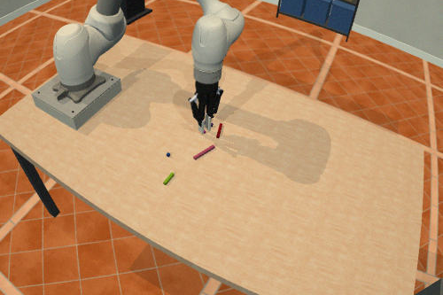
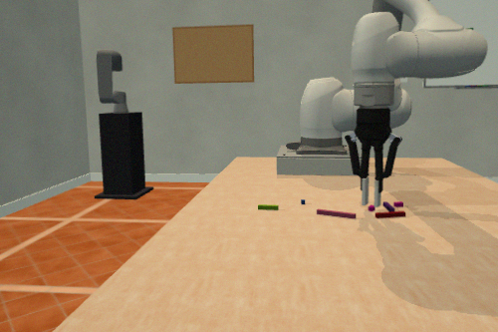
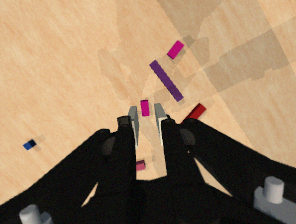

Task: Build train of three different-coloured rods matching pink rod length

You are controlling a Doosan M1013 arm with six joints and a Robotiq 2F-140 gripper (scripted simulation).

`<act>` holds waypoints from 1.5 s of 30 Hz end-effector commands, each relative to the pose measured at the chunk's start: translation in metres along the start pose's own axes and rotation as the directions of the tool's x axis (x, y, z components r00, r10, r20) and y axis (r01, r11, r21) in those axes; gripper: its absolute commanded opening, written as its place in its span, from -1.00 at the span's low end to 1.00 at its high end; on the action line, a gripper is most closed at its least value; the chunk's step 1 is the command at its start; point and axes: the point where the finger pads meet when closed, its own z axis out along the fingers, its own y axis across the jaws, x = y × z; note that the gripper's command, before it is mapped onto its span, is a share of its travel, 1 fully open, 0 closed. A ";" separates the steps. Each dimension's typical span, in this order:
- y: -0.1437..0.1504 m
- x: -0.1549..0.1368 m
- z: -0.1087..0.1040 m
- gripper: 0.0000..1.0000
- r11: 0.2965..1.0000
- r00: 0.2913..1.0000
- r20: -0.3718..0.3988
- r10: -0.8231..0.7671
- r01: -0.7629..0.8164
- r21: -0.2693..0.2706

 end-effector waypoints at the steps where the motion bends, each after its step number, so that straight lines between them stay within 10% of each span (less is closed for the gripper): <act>1: -0.001 0.004 0.006 -0.71 1.000 1.000 -0.005 -0.003 0.003 0.001; 45: -0.001 0.005 0.013 -0.71 1.000 1.000 -0.005 -0.003 0.003 0.001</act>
